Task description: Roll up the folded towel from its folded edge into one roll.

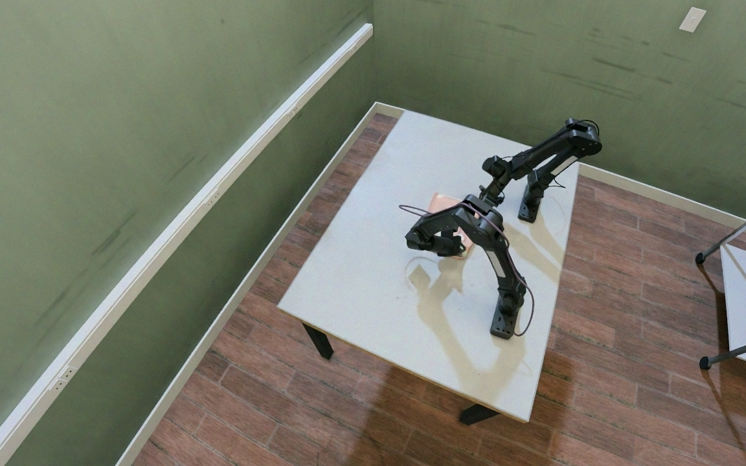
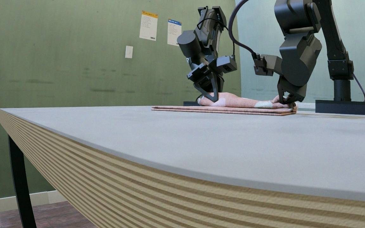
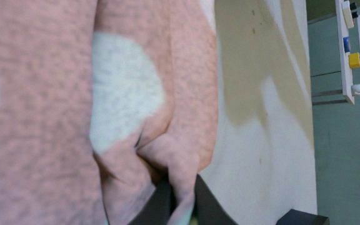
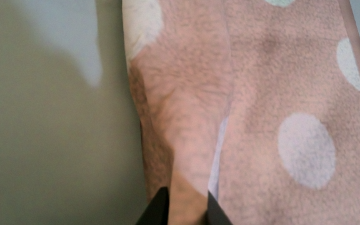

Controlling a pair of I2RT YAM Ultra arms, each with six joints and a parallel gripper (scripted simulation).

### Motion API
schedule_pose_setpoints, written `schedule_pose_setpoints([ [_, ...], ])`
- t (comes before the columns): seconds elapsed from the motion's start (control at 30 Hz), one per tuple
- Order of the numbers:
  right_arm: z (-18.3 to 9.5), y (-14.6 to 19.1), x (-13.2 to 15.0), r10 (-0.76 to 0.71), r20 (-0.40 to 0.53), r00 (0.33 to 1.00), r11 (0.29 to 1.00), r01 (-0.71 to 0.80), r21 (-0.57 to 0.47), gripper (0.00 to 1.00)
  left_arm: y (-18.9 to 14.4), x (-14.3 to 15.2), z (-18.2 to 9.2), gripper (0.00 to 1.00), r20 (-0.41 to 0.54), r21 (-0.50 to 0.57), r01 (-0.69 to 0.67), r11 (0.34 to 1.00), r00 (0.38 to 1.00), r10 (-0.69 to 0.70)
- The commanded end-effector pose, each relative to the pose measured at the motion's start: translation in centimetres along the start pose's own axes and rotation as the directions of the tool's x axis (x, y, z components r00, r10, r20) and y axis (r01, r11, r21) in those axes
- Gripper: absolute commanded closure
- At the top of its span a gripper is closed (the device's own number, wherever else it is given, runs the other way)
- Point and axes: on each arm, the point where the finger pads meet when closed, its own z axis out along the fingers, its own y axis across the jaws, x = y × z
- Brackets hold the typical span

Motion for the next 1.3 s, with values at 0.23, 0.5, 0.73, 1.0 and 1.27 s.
schedule_pose_setpoints([
  [0.23, 0.1, 0.6, 0.1, 0.014, 0.010, 1.000, 1.000, -0.014, -0.013, 0.85, 0.4, -0.1, 0.0, 0.64, 0.000, 0.003, -0.008, 1.000, 1.000, 0.008],
  [0.5, 0.1, 0.6, 0.1, 0.014, 0.010, 1.000, 1.000, -0.014, -0.013, 0.85, -0.2, -0.4, -0.5, 0.25, 0.000, 0.003, -0.008, 1.000, 1.000, 0.008],
  [0.73, 0.1, 0.6, 0.1, 0.025, 0.009, 1.000, 0.999, -0.025, -0.027, 0.85, -0.2, -0.4, -1.4, 0.15, 0.000, 0.003, -0.008, 1.000, 1.000, 0.008],
  [1.0, 0.0, 0.6, 0.0, 0.089, -0.003, 0.996, 0.990, -0.089, -0.109, 0.85, -0.2, -0.4, -5.2, 0.15, 0.000, 0.003, -0.008, 1.000, 1.000, 0.008],
  [1.27, -0.1, 0.5, -0.1, 0.208, -0.039, 0.977, 0.942, -0.211, -0.260, 0.85, -0.2, -0.5, -7.5, 0.15, 0.000, 0.000, -0.010, 1.000, 1.000, 0.010],
])
